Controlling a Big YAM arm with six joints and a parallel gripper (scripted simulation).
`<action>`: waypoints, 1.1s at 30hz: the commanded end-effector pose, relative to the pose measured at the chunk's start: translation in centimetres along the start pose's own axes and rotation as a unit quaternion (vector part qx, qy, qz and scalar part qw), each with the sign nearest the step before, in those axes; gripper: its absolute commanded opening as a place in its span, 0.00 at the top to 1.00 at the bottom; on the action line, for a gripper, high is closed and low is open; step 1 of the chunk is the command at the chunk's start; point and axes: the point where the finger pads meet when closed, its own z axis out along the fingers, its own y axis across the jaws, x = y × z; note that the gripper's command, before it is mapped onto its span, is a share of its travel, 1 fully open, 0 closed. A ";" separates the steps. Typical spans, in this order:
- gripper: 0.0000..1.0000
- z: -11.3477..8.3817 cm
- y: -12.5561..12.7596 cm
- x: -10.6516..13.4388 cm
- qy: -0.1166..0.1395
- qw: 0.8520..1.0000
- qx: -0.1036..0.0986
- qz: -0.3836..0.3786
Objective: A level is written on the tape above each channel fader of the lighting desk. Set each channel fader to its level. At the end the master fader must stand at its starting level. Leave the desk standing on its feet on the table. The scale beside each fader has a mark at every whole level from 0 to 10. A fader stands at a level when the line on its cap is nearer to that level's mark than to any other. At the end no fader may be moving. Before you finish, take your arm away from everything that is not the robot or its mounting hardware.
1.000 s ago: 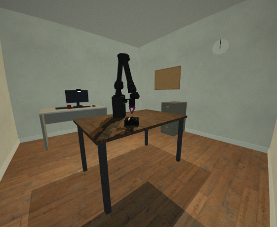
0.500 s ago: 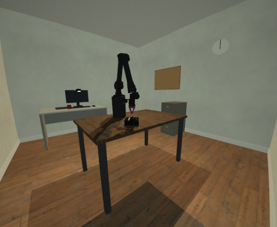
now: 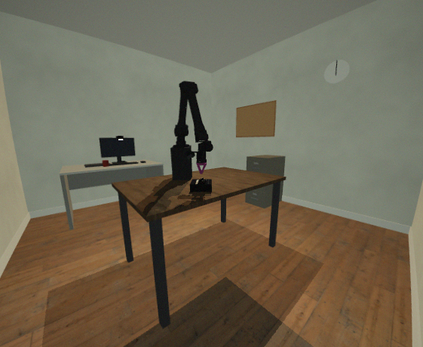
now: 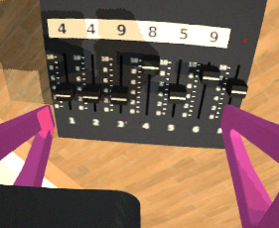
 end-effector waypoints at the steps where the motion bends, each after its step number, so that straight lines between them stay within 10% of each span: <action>1: 0.00 -1.6 1.8 1.0 0.012 1.000 -0.026 0.008; 33: 0.00 -2.3 1.7 0.6 0.012 0.999 -0.015 -0.036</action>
